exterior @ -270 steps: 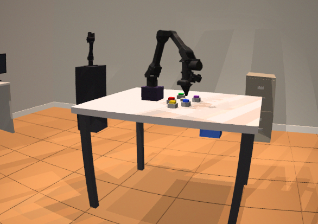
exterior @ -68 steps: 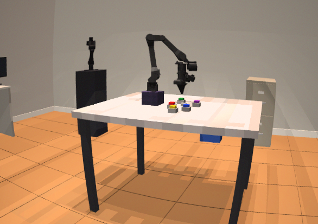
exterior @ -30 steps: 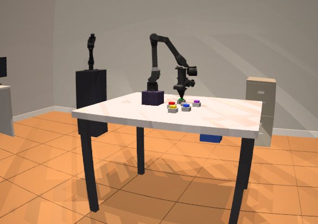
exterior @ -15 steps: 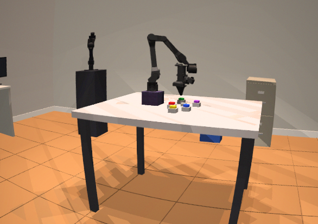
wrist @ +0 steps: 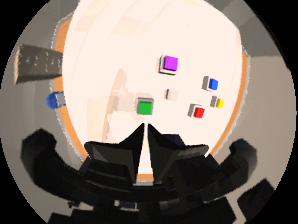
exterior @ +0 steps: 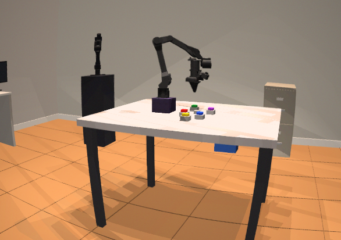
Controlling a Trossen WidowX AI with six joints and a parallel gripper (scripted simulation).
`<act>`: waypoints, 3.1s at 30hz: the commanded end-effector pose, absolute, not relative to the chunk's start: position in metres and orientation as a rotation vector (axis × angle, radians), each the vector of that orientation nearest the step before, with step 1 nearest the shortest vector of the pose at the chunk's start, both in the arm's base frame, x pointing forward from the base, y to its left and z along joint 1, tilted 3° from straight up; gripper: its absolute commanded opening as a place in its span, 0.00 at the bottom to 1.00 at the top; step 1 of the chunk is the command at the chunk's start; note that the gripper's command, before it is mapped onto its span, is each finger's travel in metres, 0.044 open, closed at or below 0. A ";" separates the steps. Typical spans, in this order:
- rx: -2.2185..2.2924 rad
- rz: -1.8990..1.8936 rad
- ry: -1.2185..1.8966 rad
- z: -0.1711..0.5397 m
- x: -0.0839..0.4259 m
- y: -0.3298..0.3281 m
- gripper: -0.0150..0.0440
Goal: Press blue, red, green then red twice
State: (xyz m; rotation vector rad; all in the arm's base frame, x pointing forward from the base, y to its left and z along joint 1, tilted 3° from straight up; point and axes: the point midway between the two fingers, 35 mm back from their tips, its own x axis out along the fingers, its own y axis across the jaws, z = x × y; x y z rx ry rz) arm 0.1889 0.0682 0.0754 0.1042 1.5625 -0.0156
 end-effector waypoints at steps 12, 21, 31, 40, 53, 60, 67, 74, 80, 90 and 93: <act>0.091 -0.024 1.553 0.076 0.202 -0.046 0.29; 0.089 -0.026 1.556 0.072 0.174 -0.119 0.29; 0.090 -0.025 1.556 0.013 0.175 -0.117 0.29; 0.090 -0.025 1.556 0.006 0.175 -0.116 0.29; 0.090 -0.025 1.556 -0.015 0.176 -0.116 0.29; 0.090 -0.025 1.556 -0.023 0.175 -0.115 0.29; 0.090 -0.025 1.556 -0.023 0.175 -0.115 0.29; 0.090 -0.025 1.556 -0.023 0.175 -0.115 0.29; 0.090 -0.025 1.556 -0.023 0.175 -0.115 0.29; 0.090 -0.025 1.556 0.010 0.175 -0.116 0.29; 0.090 -0.025 1.556 0.010 0.175 -0.116 0.29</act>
